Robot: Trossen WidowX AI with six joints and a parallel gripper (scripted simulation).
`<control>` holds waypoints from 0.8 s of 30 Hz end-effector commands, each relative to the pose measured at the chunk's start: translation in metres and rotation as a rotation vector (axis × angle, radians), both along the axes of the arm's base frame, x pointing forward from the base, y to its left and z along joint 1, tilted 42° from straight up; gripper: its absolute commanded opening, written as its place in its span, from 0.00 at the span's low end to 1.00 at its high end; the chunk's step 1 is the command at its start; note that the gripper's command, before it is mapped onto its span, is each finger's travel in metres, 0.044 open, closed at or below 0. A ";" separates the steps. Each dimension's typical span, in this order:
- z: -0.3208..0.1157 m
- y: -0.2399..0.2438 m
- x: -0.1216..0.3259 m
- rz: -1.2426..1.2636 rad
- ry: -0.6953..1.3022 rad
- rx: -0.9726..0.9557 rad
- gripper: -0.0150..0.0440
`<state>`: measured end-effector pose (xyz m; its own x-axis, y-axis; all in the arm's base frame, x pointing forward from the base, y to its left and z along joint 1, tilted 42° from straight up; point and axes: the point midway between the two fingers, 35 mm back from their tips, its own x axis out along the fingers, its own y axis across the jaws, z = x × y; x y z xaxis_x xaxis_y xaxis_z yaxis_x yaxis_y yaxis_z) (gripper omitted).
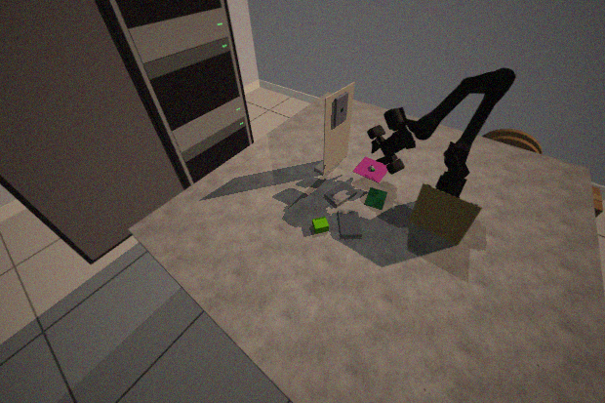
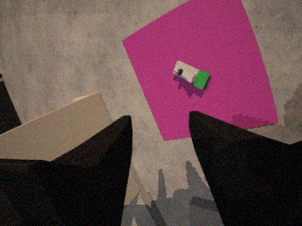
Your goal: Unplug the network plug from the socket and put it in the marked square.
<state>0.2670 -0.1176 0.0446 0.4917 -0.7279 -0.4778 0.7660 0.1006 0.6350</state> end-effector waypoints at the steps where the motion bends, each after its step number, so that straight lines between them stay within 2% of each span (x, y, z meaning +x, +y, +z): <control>1: 0.007 0.002 0.002 -0.005 -0.018 -0.001 0.52; 24: 0.026 0.018 -0.002 -0.004 -0.019 -0.006 0.52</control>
<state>0.2643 -0.1007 0.0640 0.4930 -0.7299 -0.4735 0.7652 0.1049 0.6352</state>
